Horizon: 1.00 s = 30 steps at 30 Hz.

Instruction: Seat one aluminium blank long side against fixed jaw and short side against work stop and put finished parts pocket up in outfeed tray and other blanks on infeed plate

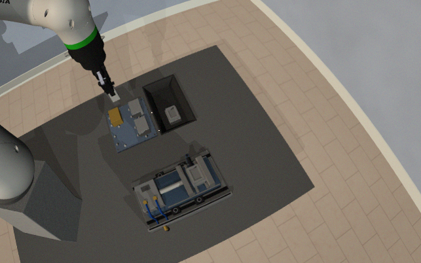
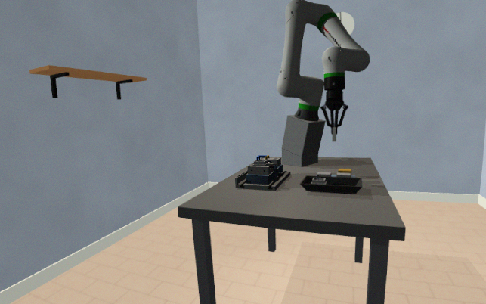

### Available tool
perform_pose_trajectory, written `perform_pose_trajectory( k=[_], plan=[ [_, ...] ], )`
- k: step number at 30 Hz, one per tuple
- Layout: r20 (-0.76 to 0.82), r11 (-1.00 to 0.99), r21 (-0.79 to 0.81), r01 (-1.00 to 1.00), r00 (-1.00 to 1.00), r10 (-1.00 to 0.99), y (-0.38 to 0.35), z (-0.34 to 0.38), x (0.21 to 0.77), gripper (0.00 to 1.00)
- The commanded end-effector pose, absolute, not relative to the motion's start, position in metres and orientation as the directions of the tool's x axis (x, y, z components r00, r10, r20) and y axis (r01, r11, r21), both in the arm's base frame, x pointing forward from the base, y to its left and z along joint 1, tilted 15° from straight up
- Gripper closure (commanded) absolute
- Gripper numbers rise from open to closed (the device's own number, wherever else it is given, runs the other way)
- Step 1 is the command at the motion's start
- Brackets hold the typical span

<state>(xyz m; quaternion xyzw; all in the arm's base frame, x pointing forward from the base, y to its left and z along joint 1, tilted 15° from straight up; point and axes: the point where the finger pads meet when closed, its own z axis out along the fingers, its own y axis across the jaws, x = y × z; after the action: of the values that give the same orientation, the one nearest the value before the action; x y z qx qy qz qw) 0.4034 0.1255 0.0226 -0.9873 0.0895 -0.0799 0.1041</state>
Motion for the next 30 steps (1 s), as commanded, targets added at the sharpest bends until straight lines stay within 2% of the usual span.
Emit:
perform_pose_trajectory(
  k=[1, 5, 8, 30],
  plan=[
    [0.124, -0.961, -0.227, -0.157, 0.974, -0.188, 0.119, 0.025, 0.445, 1.00],
    [0.124, -0.961, -0.228, -0.157, 0.974, -0.188, 0.113, 0.026, 0.462, 1.00],
    [0.125, -0.961, -0.231, -0.155, 0.974, -0.187, 0.098, 0.025, 0.498, 1.00],
    [0.124, -0.961, -0.231, -0.155, 0.974, -0.187, 0.100, 0.015, 0.502, 1.00]
  ],
)
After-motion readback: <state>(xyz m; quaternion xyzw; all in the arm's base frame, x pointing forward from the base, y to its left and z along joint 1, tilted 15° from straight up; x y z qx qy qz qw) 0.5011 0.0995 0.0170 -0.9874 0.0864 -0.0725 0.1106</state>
